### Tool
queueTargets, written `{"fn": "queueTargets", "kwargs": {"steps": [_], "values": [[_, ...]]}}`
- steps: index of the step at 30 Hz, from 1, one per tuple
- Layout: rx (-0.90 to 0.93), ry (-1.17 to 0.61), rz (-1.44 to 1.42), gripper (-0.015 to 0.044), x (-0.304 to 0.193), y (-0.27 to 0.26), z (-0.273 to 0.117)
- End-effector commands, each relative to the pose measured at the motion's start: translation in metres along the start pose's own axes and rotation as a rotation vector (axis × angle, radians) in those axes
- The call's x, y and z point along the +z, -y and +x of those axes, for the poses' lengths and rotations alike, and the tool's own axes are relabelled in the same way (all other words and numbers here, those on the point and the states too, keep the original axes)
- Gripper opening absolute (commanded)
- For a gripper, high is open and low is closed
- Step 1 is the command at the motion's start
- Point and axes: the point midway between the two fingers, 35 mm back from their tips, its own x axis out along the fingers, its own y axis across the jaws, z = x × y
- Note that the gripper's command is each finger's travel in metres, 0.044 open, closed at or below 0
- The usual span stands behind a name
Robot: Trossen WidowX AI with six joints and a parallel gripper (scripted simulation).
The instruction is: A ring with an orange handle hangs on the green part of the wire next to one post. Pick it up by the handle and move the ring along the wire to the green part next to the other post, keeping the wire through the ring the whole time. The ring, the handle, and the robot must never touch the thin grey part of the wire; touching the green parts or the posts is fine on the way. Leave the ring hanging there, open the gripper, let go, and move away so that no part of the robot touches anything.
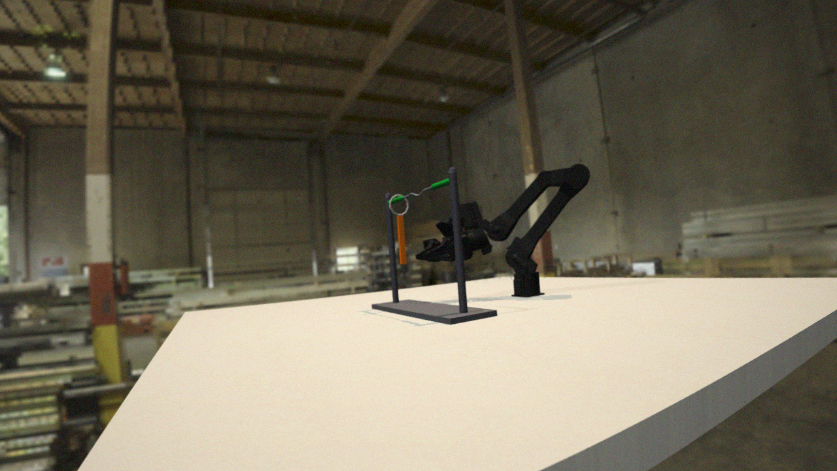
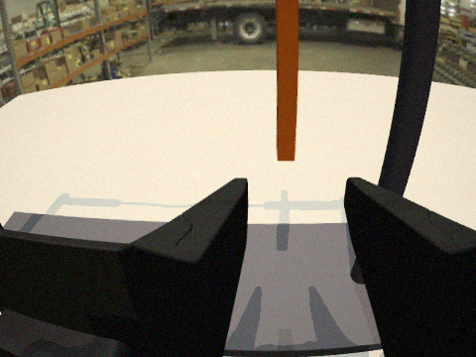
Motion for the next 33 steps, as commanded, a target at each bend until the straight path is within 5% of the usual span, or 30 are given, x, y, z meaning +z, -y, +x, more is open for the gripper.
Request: {"fn": "queueTargets", "kwargs": {"steps": [1, 33], "values": [[-0.005, 0.016, 0.001, 0.0160, 0.012, 0.000, 0.009], [-0.005, 0.015, 0.000, 0.0160, 0.017, 0.005, 0.049]]}}
